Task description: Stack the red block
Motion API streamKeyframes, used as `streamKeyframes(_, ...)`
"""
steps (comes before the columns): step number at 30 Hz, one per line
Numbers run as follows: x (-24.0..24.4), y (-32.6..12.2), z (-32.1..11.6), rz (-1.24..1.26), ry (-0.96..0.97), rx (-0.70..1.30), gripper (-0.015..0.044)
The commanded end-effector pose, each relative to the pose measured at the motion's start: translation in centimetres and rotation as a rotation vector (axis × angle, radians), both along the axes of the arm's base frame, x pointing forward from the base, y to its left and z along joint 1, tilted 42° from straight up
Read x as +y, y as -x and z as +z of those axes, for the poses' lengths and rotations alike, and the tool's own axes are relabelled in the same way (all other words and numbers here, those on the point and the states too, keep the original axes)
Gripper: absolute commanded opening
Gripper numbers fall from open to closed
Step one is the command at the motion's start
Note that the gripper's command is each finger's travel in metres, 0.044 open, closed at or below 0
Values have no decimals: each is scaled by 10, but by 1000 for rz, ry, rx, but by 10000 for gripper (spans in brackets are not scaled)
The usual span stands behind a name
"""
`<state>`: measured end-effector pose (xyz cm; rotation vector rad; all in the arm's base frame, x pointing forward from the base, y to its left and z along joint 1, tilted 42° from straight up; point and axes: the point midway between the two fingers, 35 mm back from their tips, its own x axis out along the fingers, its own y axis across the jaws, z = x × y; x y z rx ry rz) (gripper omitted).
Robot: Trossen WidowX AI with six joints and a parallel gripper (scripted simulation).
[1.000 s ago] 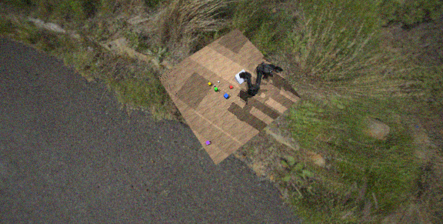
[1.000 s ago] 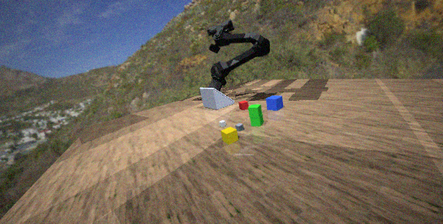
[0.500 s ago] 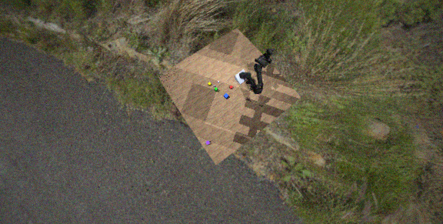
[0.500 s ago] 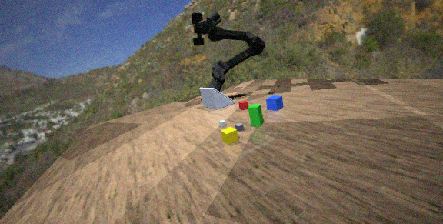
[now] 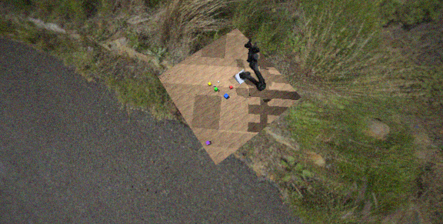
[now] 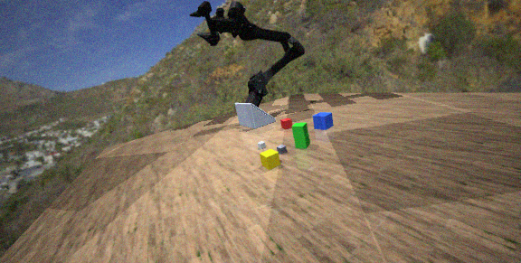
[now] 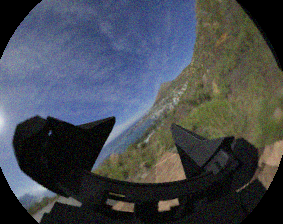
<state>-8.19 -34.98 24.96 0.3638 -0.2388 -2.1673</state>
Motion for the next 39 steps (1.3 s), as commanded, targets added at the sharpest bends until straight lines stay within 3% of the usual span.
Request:
streamKeyframes(1,-12,-42,-27,181,-153,37,440)
streamKeyframes(11,3,-161,-105,708,-561,151,440)
streamKeyframes(21,85,-250,-169,1231,-937,272,440)
streamKeyframes(30,188,-288,-202,1673,-1265,360,440)
streamKeyframes(39,293,-286,-207,2056,-1604,401,440)
